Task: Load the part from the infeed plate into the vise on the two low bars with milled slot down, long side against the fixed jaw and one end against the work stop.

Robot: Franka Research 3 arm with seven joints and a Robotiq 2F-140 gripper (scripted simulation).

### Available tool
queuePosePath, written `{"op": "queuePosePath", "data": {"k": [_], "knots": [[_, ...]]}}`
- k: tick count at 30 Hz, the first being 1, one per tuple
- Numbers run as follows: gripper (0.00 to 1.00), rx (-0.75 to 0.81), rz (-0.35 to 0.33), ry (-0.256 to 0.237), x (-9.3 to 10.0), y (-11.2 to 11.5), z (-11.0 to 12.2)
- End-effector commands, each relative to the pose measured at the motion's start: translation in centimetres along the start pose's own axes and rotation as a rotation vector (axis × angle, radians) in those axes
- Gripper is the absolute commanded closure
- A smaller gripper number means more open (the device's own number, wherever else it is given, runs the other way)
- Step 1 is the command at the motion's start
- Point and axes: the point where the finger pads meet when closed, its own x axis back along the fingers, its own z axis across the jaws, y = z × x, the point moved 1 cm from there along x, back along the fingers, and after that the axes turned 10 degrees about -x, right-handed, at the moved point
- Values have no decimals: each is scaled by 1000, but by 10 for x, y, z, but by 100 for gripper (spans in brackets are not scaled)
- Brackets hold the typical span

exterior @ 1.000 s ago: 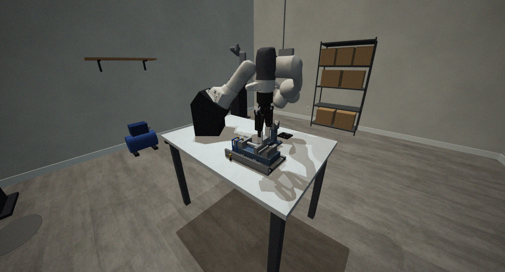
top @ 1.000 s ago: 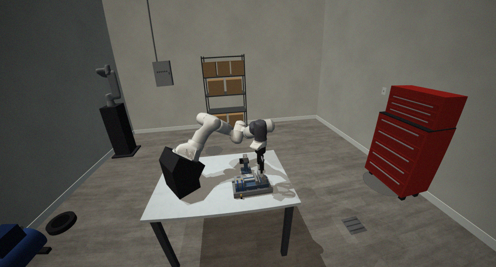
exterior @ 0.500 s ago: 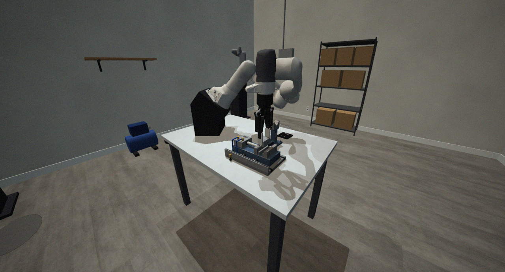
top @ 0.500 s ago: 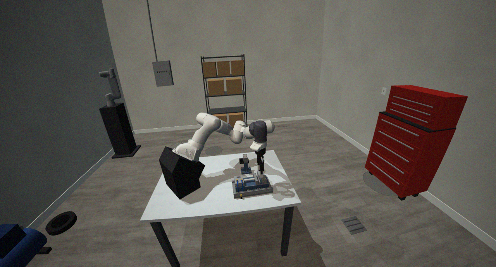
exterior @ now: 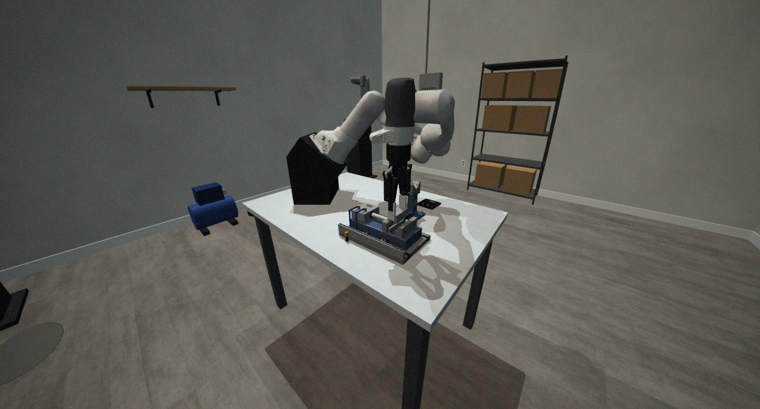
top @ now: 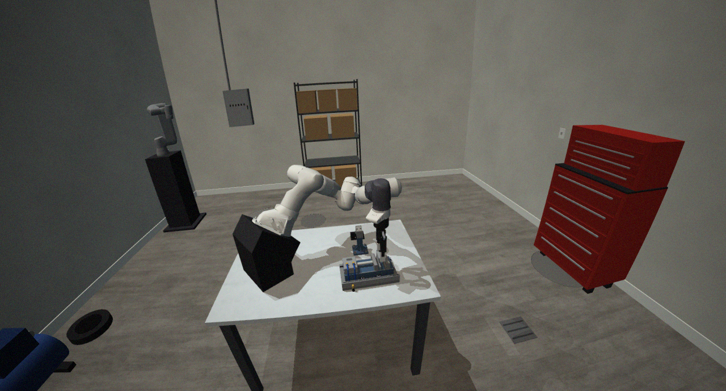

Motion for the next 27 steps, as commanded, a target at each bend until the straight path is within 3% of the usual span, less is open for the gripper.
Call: {"op": "queuePosePath", "data": {"k": [1,27], "knots": [[100,-8,-6,-7,-1,1,-2],[100,-8,-6,-7,-4,1,-2]]}}
